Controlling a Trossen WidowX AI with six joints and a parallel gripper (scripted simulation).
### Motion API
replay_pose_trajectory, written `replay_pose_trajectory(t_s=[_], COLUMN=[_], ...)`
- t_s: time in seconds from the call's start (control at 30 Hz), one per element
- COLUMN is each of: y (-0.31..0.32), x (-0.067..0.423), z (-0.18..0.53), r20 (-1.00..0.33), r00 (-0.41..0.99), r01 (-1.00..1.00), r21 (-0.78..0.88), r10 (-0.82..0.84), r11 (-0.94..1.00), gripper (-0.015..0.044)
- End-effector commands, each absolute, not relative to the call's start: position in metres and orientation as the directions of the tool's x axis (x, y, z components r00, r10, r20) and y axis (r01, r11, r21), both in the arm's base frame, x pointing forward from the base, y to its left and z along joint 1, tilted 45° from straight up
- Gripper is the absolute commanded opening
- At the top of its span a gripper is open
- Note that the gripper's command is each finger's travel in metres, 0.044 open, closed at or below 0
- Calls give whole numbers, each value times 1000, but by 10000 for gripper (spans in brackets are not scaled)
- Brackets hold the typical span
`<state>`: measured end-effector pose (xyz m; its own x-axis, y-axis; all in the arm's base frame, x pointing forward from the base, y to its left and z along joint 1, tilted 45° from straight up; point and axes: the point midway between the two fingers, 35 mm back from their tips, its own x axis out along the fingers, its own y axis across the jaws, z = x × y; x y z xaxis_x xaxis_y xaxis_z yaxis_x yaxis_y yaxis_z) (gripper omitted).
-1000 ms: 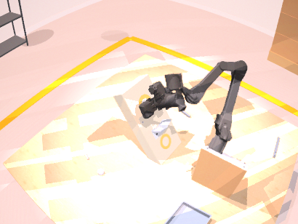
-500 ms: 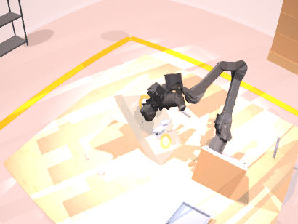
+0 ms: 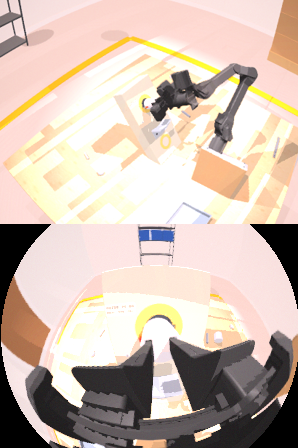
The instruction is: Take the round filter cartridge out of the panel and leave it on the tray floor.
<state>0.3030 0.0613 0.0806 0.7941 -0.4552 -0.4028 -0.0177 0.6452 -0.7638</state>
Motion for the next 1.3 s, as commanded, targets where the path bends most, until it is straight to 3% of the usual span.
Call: replay_pose_trajectory(t_s=[0.0, 0.93, 1.07, 1.27], y=[65, 19, 21, 21], x=[291, 253, 256, 256], z=[88, 37, 41, 41], r20=[-393, -393, -391, -391], r00=[801, 800, 799, 799], r01=[-9, -10, -4, -4], r21=[-763, -764, -764, -764], r10=[-452, -453, -457, -457], r11=[646, 645, 645, 645], gripper=[0, 0, 98, 98])
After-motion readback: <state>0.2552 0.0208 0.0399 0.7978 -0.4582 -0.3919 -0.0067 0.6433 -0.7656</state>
